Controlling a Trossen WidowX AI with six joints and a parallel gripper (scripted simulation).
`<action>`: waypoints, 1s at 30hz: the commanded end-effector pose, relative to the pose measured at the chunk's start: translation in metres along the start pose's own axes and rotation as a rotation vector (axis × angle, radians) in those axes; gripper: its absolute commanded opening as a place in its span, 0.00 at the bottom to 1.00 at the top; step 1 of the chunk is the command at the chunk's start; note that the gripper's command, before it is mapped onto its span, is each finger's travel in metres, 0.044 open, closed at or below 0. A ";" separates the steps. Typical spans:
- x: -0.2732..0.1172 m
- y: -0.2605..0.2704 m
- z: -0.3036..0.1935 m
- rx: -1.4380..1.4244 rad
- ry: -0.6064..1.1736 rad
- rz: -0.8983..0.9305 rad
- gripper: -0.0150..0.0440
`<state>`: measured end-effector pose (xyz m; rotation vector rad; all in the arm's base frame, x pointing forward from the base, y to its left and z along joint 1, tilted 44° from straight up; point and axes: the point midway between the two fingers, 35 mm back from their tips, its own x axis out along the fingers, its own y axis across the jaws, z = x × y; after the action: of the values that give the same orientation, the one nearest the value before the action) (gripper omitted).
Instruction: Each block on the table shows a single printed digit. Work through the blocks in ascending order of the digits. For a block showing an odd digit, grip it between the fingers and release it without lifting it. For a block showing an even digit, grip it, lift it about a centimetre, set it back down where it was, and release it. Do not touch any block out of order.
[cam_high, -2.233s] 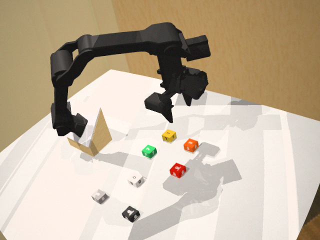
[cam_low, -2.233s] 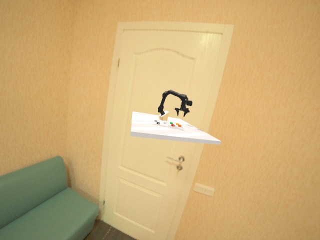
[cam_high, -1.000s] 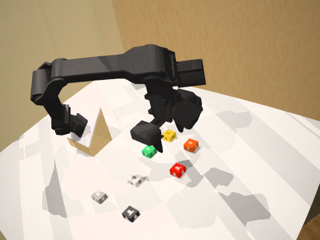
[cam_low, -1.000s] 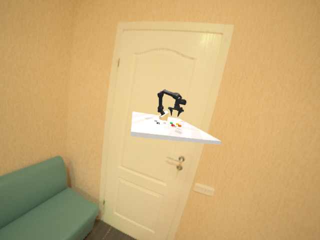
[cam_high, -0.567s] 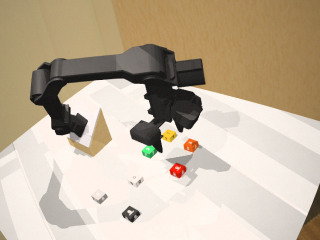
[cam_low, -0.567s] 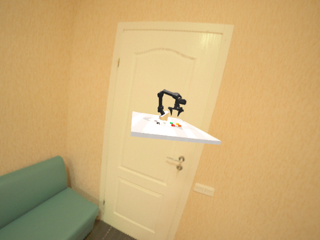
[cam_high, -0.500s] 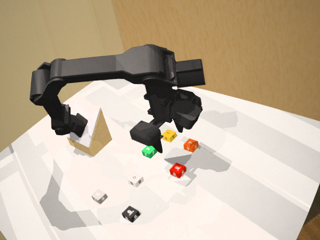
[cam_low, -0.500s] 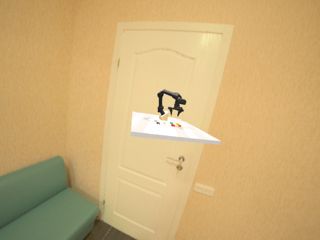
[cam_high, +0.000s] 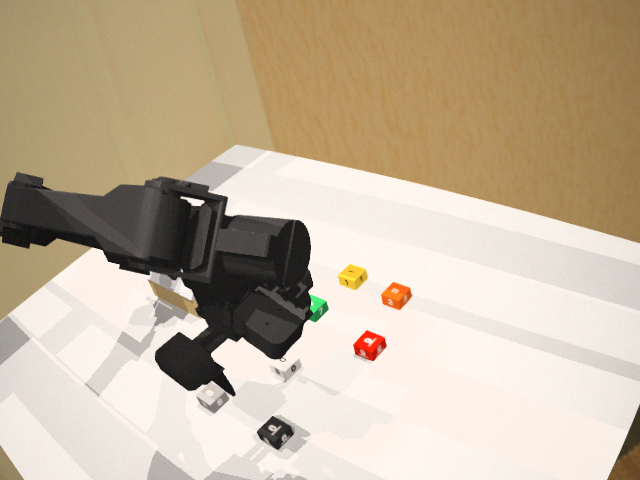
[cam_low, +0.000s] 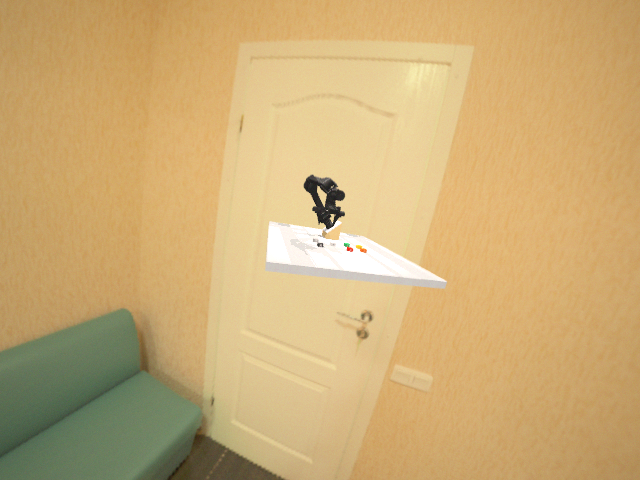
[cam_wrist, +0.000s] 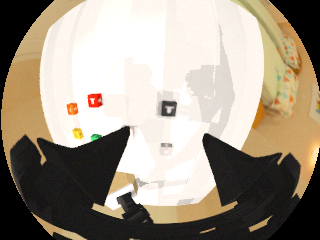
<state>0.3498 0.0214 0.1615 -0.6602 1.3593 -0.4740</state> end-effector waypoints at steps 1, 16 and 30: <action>0.002 -0.004 -0.005 -0.031 0.009 -0.009 0.93; 0.002 -0.004 -0.005 -0.031 0.009 -0.009 0.93; 0.002 0.078 -0.075 -0.034 0.012 -0.005 0.93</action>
<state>0.2871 0.0597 0.1103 -0.7077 1.3913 -0.4512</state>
